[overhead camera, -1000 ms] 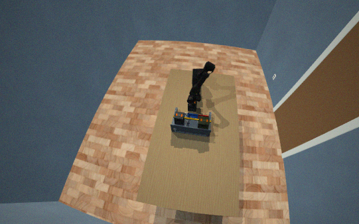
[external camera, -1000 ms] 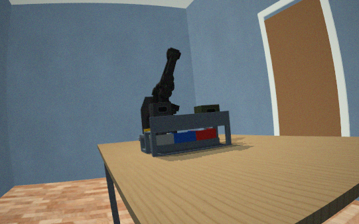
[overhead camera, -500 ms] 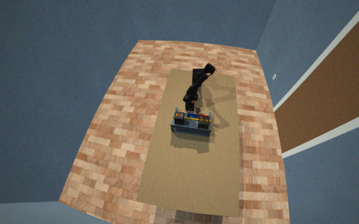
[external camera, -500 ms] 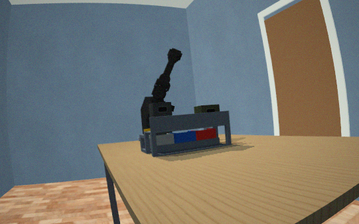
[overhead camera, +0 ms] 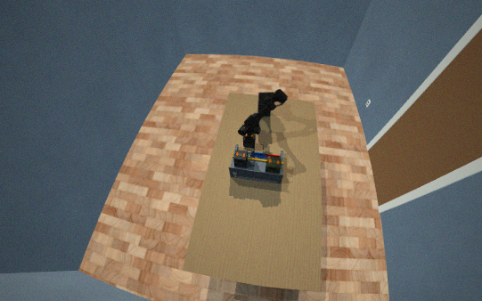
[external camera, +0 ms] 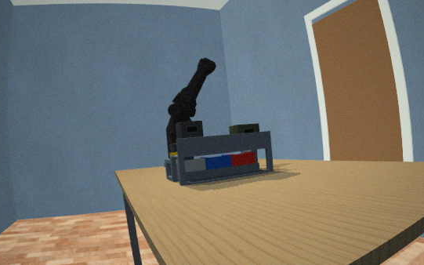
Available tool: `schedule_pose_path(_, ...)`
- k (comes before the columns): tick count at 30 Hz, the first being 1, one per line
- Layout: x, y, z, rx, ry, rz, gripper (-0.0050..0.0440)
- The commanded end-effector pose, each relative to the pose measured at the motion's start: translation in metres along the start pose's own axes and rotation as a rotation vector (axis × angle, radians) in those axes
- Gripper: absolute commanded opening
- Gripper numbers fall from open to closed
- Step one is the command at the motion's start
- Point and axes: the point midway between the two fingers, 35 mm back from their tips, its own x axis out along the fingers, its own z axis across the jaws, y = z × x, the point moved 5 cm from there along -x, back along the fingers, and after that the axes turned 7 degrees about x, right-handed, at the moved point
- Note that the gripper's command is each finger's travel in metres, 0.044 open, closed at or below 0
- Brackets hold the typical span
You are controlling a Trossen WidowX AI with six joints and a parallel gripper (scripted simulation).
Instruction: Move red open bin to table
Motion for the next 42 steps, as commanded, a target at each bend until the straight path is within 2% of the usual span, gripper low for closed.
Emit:
schedule_pose_path(1, -0.008, 0.013, -0.009, -0.013, 0.025, 0.013, 0.0)
schedule_pose_path(4, -0.013, 0.035, -0.015, -0.016, 0.031, 0.023, 0.0)
schedule_pose_path(33, -0.014, 0.028, -0.015, -0.017, 0.03, 0.025, 0.0)
schedule_pose_path(34, -0.008, 0.026, -0.012, -0.018, 0.014, 0.01, 0.0)
schedule_pose_path(42, -0.015, 0.023, -0.015, -0.017, 0.03, 0.024, 0.0)
